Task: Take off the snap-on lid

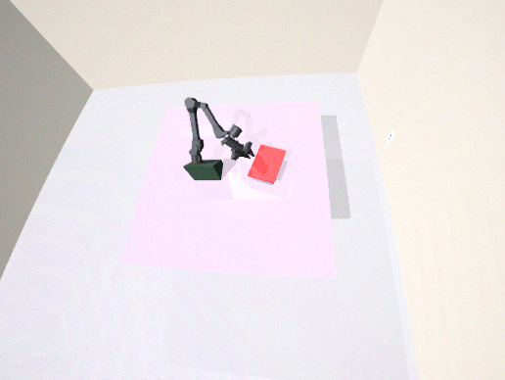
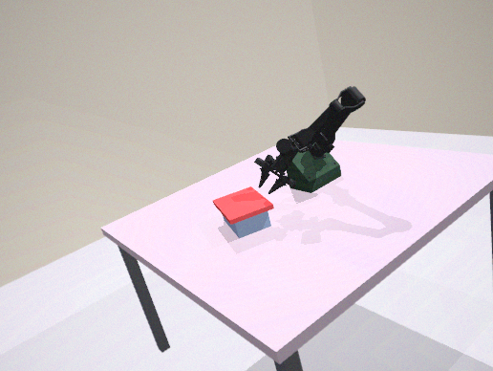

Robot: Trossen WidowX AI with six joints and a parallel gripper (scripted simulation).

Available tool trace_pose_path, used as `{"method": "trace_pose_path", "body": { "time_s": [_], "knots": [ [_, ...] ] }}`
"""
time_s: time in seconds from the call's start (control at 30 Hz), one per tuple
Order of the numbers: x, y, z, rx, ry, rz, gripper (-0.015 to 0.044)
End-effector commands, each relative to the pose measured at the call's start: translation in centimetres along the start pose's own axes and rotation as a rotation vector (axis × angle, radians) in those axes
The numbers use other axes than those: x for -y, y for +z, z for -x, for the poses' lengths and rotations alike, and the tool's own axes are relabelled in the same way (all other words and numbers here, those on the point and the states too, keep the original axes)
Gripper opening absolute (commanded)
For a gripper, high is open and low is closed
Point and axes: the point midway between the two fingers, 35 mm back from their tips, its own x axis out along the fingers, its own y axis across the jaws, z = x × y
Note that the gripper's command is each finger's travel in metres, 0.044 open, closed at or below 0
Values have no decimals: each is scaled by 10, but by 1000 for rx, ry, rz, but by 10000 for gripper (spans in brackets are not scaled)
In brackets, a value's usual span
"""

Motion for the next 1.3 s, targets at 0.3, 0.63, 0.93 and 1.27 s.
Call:
{"method": "trace_pose_path", "body": {
  "time_s": [0.3,0.63,0.93,1.27],
  "knots": [
    [0,0,-21,0,5,-3,235],
    [1,1,-35,0,6,-4,235],
    [1,1,-35,0,6,-4,136],
    [1,1,-35,0,6,-4,0]
  ]
}}
